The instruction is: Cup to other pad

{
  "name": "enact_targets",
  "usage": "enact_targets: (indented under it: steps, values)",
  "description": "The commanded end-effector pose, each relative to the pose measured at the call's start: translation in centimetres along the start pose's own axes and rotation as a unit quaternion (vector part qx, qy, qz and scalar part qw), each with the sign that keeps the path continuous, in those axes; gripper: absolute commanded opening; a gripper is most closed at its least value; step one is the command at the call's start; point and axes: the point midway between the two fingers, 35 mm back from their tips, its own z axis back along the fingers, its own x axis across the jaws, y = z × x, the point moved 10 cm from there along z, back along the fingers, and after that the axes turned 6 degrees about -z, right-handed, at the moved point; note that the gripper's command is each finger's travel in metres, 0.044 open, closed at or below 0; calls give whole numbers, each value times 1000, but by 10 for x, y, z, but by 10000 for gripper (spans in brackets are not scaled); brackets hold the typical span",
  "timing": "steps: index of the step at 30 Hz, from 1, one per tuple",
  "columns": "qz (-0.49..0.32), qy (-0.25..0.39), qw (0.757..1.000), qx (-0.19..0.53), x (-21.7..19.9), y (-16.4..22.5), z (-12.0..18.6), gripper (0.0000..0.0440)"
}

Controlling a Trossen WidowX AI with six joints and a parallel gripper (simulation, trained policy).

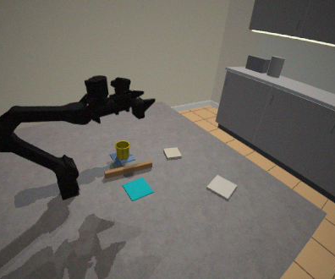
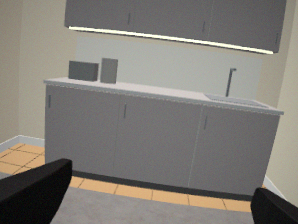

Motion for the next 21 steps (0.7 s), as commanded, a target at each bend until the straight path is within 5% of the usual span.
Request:
enact_targets:
  steps: [1, 13, 16, 21]
  values:
    - [0, -1, 1000, 0, 0, -1, 0, 374]
    - [-21, -3, 999, 35, 6, -10, -2, 64]
    - [-34, -4, 998, 49, 9, -12, -4, 74]
    - [-59, -8, 996, 71, 13, -18, -8, 170]
